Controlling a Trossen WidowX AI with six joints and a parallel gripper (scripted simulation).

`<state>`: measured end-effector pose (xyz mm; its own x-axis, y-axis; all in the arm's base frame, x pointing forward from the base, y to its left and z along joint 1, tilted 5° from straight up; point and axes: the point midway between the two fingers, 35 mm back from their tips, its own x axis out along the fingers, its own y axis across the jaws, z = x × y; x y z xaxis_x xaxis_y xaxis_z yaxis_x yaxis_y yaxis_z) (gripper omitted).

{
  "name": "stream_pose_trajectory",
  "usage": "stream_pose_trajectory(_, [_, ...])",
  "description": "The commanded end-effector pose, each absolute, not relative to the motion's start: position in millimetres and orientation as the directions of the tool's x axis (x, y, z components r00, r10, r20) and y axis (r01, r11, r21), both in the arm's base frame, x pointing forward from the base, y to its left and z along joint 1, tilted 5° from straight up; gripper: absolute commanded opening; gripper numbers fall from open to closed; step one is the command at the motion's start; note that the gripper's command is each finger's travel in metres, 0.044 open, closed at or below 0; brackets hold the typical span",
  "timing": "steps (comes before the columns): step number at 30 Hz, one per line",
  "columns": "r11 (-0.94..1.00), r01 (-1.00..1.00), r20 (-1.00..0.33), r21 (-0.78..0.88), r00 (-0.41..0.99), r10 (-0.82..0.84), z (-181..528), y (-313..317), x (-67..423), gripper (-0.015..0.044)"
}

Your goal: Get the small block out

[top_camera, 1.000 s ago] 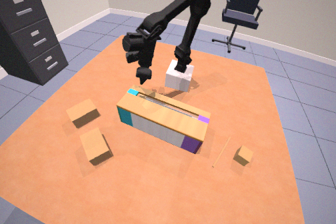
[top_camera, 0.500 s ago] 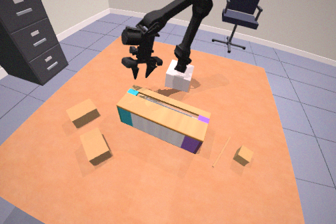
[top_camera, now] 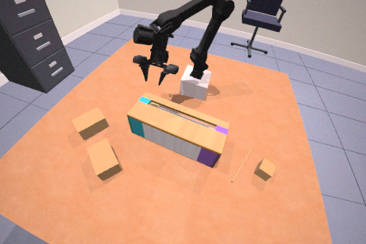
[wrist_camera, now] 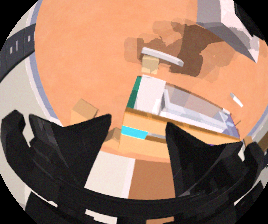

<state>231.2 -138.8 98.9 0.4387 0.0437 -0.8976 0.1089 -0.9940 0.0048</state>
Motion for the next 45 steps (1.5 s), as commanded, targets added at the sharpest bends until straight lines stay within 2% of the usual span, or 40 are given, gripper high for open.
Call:
stream_pose_trajectory(1, [-0.998, -0.003, -0.89, -0.059, 0.452, 0.051, 97.8, -138.6, 228.8, 0.0285])
stream_pose_trajectory(7, [-0.998, -0.003, -0.89, -0.059, 0.453, 0.051, 95.1, -138.8, 229.4, 0.0285])
stream_pose_trajectory(14, [-0.998, -0.003, -0.89, -0.06, 0.453, 0.052, 6.0, -129.2, 234.8, 0.0285])
stream_pose_trajectory(45, [-0.998, -0.003, -0.89, -0.061, 0.452, 0.053, -37.7, -129.2, 236.7, 0.0285])
